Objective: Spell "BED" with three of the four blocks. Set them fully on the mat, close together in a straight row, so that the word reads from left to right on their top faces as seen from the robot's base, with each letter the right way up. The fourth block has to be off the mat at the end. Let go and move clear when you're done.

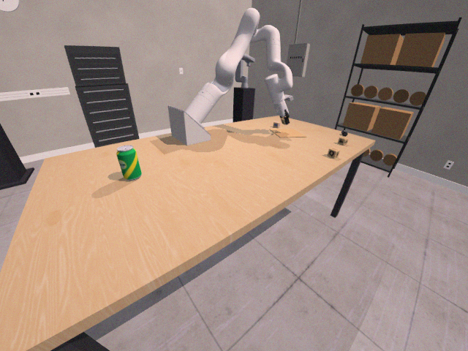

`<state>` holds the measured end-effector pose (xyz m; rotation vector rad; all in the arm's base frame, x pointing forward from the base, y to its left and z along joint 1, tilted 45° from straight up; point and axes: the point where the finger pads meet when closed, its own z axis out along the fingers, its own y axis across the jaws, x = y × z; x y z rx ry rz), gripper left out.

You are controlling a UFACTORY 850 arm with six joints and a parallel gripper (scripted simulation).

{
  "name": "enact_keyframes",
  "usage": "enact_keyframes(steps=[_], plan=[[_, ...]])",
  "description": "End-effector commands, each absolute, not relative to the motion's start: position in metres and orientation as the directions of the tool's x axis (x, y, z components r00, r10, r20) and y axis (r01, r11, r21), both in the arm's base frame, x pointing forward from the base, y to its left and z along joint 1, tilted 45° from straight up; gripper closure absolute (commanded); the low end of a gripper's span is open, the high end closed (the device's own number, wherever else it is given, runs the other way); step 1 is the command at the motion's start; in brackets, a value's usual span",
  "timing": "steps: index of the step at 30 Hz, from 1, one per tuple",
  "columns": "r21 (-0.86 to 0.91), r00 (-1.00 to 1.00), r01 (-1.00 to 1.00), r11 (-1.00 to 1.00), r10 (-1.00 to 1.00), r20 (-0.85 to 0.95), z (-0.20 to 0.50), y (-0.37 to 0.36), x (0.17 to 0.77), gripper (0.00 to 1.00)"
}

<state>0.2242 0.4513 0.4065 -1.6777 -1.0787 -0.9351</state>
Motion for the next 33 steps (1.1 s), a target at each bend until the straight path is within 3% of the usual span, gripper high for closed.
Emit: enact_keyframes(steps=[1,17,33], plan=[[-0.282,0.309,0.938,-0.204,0.117,0.944,0.4060,0.4542,0.2205,0.59],[-0.279,0.235,0.938,-0.208,-0.213,0.948,0.4071,0.4539,0.2217,0.59],[-0.277,0.226,0.938,-0.210,-0.237,0.945,0.4029,0.4573,0.2216,0.59]])
